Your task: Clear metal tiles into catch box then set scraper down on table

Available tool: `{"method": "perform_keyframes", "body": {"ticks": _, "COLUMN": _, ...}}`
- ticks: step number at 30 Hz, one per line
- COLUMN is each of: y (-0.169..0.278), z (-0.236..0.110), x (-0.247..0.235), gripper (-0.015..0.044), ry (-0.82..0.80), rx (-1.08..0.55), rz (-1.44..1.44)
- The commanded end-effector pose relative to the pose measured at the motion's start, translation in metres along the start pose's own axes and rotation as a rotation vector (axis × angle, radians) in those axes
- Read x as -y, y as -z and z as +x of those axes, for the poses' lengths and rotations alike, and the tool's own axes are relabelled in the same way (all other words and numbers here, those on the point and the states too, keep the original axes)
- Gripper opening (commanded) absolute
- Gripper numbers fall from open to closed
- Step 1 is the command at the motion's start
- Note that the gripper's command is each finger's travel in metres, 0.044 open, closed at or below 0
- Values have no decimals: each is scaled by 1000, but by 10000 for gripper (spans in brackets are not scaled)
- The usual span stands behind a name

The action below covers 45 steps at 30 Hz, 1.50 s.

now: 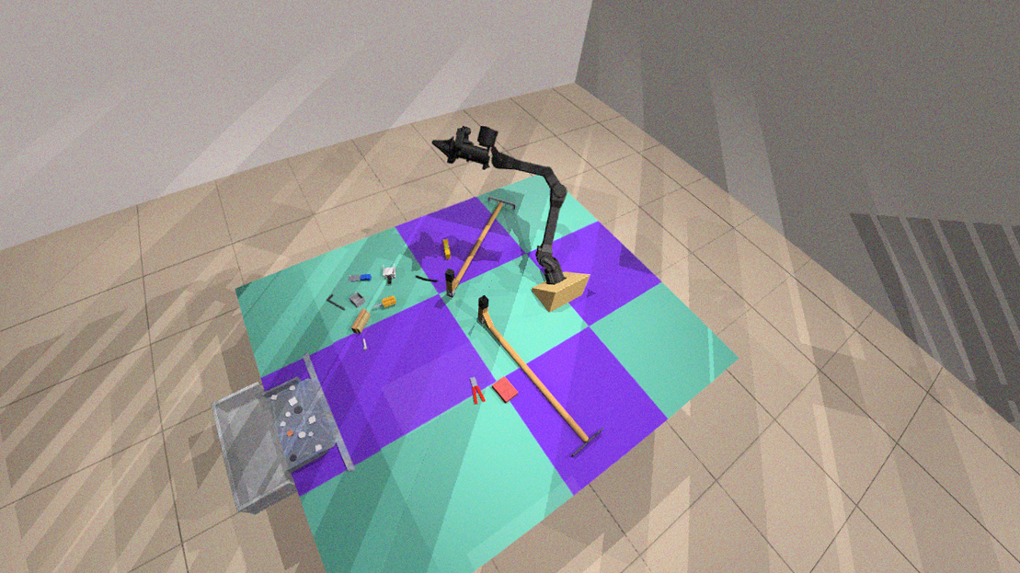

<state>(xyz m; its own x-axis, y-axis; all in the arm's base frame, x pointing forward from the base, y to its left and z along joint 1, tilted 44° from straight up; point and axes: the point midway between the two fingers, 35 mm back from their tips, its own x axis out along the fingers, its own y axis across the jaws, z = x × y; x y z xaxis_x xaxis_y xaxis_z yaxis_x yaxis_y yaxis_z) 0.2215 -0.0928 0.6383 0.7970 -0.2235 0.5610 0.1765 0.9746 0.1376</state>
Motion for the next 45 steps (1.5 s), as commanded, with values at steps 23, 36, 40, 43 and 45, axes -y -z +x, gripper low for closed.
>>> {"method": "perform_keyframes", "body": {"ticks": 23, "y": 112, "z": 20, "x": 23, "gripper": 0, "ry": 188, "rx": -311, "rz": 163}}
{"method": "perform_keyframes", "body": {"ticks": 36, "y": 168, "z": 16, "x": 25, "gripper": 0, "ry": 276, "rx": -472, "rz": 194}}
{"method": "perform_keyframes", "body": {"ticks": 40, "y": 185, "z": 14, "x": 24, "gripper": 0, "ry": 303, "rx": -521, "rz": 197}}
{"method": "perform_keyframes", "body": {"ticks": 43, "y": 197, "z": 11, "x": 24, "gripper": 0, "ry": 322, "rx": -559, "rz": 197}}
{"method": "perform_keyframes", "body": {"ticks": 45, "y": 205, "z": 9, "x": 23, "gripper": 0, "ry": 335, "rx": -583, "rz": 196}}
